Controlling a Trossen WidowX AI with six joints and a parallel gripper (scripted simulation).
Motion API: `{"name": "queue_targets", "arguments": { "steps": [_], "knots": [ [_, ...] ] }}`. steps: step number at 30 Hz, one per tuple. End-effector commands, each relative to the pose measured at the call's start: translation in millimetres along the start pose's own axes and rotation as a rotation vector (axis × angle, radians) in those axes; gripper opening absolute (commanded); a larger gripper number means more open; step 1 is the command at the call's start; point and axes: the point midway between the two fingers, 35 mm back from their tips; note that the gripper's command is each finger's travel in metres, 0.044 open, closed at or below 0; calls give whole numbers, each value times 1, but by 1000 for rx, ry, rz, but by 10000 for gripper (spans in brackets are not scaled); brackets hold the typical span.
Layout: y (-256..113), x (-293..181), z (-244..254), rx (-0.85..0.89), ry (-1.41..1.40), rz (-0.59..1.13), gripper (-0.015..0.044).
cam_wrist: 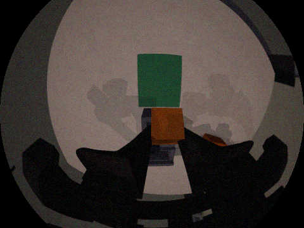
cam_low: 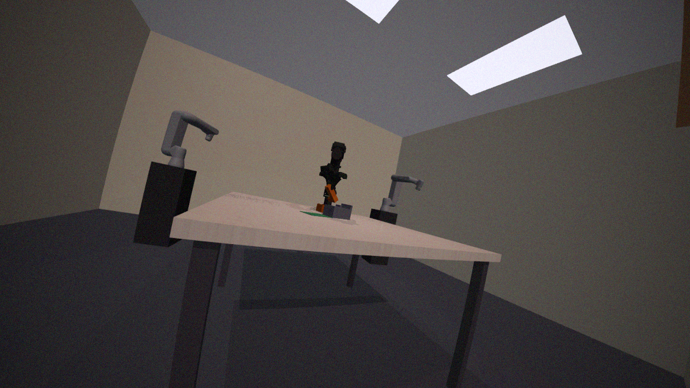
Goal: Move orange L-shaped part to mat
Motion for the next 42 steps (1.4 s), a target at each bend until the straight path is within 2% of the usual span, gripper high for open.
{"name": "queue_targets", "arguments": {
  "steps": [1, 13, 22, 42],
  "knots": [
    [-1, 23, -3, -3, -4, -6, 0],
    [-2, 72, -10, -4, -4, -10, 0],
    [1, 73, -10, -4, -4, -10, 0],
    [32, 74, -10, -4, -4, -10, 0]
  ]
}}
Point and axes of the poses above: the point midway between the two fingers, 35 mm back from their tips, its own y axis out along the fingers, its own z axis across the jaws, x = y × z, and after that the axes turned 5 degrees about -y, right-handed
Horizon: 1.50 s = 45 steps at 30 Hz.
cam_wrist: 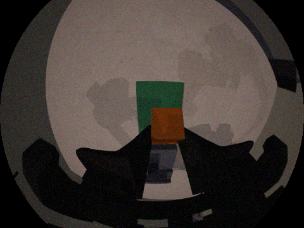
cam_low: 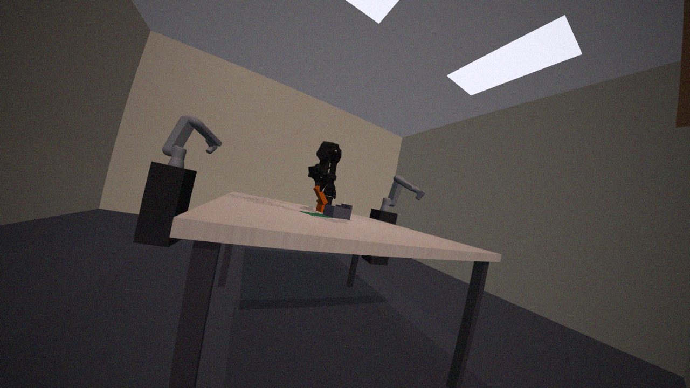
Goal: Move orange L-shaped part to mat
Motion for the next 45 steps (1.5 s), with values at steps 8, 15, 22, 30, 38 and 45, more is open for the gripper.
{"name": "queue_targets", "arguments": {
  "steps": [8, 15, 22, 30, 38, 45],
  "knots": [
    [21, -1, -2, -9, -6, 6, 0],
    [32, -2, -2, -9, -6, 6, 0],
    [42, -2, -2, -9, -6, 6, 0],
    [54, -2, -2, -9, -6, 6, 0],
    [56, -2, -2, -9, -6, 6, 0],
    [57, -2, -2, -9, -6, 6, 0]
  ]
}}
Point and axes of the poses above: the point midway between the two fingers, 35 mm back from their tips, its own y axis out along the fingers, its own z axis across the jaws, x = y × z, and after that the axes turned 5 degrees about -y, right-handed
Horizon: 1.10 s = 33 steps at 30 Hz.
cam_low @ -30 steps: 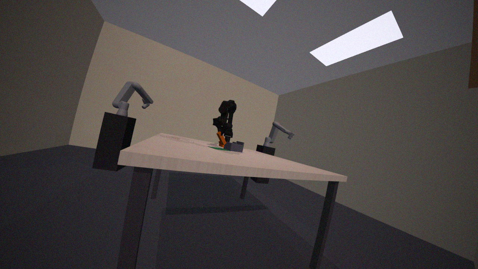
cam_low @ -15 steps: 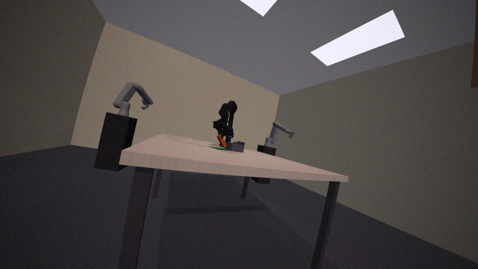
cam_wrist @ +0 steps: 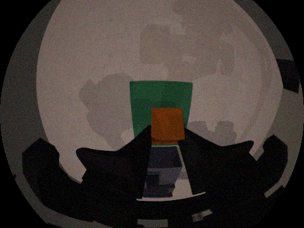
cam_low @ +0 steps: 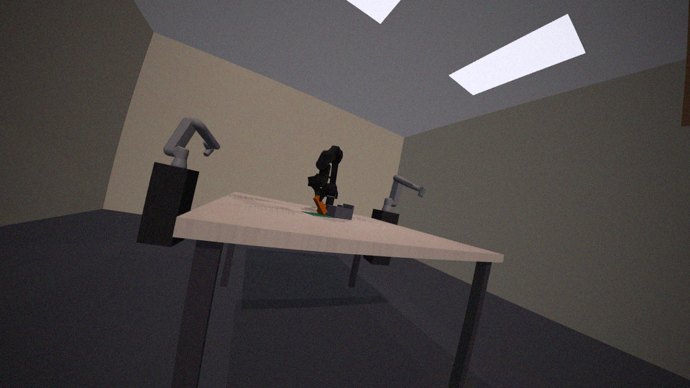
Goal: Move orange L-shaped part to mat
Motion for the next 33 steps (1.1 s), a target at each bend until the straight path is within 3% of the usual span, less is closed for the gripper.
{"name": "queue_targets", "arguments": {
  "steps": [1, 15, 26, 30, 33],
  "knots": [
    [2, -1, -1, -7, -6, 2, 0],
    [1, 0, 0, -1, 0, 2, 0],
    [-6, 0, 0, -1, 0, 2, 289],
    [-40, 2, 1, -3, -3, 1, 394],
    [-76, 1, 0, -6, -5, 2, 400]
  ]
}}
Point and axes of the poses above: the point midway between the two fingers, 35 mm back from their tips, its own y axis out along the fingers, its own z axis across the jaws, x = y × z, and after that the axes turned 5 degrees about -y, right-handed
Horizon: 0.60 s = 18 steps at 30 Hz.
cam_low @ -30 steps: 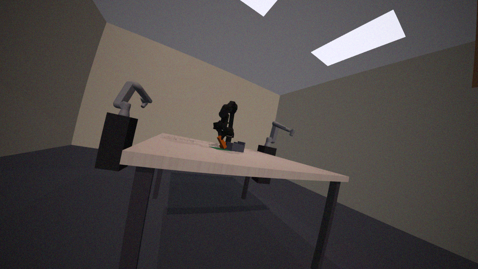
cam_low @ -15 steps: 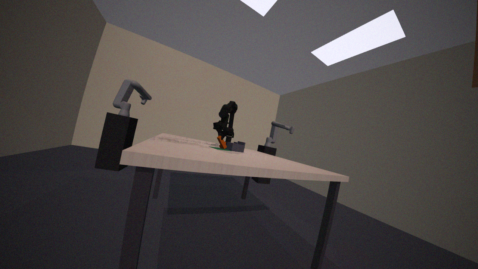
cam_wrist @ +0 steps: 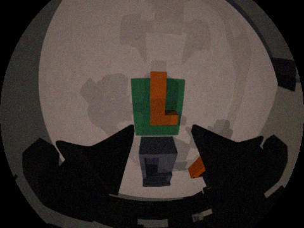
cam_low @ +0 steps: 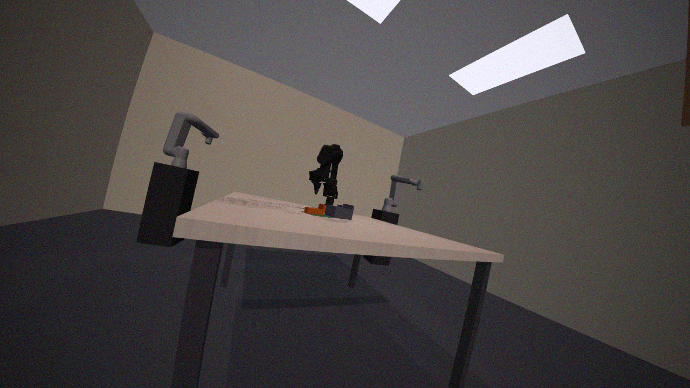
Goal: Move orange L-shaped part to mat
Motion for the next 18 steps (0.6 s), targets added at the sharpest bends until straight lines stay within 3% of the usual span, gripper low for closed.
{"name": "queue_targets", "arguments": {
  "steps": [1, 18],
  "knots": [
    [-49, 0, -1, 14, -5, -27, 400],
    [-46, 0, 0, 17, -1, -26, 400]
  ]
}}
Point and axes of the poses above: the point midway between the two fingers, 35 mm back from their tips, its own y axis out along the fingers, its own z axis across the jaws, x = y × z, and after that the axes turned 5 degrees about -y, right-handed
